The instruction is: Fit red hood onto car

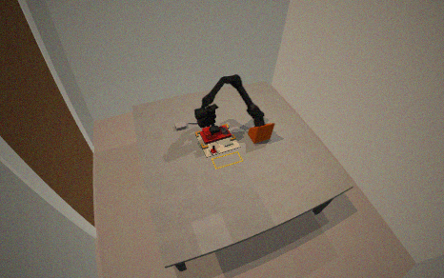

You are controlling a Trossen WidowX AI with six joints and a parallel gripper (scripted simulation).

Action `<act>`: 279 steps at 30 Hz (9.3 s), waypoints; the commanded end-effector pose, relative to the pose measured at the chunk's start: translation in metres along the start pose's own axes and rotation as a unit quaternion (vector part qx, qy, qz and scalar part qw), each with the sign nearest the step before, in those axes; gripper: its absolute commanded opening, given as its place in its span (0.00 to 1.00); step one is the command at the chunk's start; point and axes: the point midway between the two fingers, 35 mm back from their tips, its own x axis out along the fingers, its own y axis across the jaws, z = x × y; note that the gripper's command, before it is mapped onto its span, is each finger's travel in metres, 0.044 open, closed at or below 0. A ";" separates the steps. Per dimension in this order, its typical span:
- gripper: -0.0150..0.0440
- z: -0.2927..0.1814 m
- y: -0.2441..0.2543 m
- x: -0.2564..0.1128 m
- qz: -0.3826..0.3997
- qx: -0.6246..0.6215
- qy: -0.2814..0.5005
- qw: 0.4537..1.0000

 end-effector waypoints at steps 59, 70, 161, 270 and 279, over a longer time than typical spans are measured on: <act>0.25 0.000 0.000 0.003 -0.002 -0.002 -0.002 1.000; 0.25 -0.001 -0.001 0.004 -0.002 -0.002 -0.003 1.000; 0.25 0.000 0.000 0.008 -0.002 -0.002 -0.007 1.000; 1.00 0.004 0.001 0.004 -0.001 -0.003 -0.010 1.000; 1.00 0.003 0.001 -0.051 -0.003 -0.003 0.002 1.000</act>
